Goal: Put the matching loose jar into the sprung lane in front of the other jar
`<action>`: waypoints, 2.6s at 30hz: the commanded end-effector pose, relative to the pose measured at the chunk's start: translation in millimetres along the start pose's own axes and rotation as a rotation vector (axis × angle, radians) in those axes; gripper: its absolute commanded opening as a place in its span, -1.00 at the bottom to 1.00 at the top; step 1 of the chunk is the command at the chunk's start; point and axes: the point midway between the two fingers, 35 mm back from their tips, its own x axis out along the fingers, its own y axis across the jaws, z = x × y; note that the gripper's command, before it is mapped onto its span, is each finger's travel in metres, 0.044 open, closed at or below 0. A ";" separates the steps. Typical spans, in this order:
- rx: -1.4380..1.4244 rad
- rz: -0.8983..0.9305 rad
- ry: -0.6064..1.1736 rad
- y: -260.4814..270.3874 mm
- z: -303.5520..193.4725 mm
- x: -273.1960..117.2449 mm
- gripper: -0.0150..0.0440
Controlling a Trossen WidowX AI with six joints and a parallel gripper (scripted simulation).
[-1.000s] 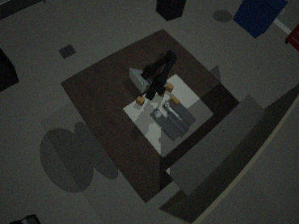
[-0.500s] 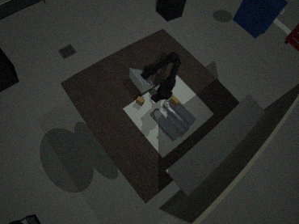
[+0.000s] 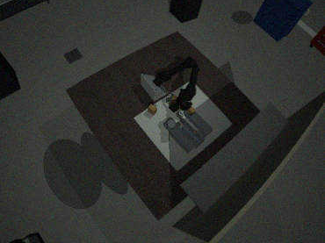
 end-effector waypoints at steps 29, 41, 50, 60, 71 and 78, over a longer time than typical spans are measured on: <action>0.008 0.004 -0.002 1.3 8.7 22.0 -0.49; 0.008 0.004 -0.002 1.2 14.3 22.1 -0.49; 0.008 0.004 -0.002 1.1 18.5 22.2 -0.49; 0.008 0.004 -0.002 1.1 23.1 22.1 -0.49; 0.007 0.004 -0.002 1.2 28.2 22.0 -0.49; 0.007 0.004 -0.002 1.3 31.4 21.8 -0.49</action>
